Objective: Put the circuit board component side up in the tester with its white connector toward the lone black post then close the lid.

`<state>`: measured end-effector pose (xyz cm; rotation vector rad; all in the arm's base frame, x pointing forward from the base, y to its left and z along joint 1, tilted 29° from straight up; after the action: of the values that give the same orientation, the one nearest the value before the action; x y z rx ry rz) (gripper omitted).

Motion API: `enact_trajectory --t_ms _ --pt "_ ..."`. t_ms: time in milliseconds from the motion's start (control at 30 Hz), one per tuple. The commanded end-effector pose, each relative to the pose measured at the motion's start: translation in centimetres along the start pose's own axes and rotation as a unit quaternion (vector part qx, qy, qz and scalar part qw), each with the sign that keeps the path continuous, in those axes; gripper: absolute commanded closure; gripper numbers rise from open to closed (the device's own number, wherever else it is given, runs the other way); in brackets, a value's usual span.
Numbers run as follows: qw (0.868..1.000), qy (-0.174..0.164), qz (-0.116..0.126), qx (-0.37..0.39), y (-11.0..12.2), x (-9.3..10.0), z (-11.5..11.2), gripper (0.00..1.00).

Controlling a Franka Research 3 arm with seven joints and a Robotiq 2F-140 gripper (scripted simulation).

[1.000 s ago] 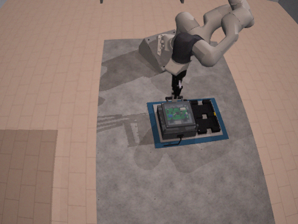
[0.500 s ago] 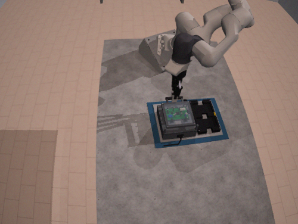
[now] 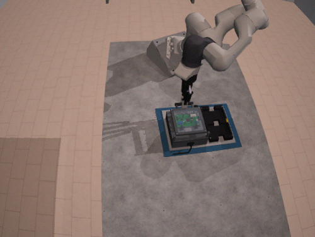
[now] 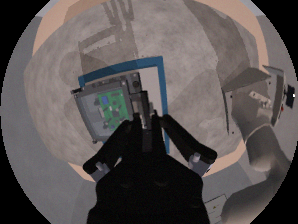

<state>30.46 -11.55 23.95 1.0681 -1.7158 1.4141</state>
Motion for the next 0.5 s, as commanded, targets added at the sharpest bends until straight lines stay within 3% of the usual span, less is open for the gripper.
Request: enact_trajectory --t_ms 0,467 --pt "1.0 -0.001 0.001 0.0 -0.05 -0.18 -0.06 1.0" --pt "1.0 -0.001 0.001 0.0 -0.05 -0.47 -0.06 1.0"
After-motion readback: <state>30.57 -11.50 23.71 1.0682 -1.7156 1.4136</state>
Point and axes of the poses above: the point where the finger pads meet when closed, its own x axis back along the fingers, its own y axis across the jaws, z = x × y, the point moved 7 cm from there along x, back along the fingers, and after that the axes turned 1 degree about x, right-handed, at the moved point
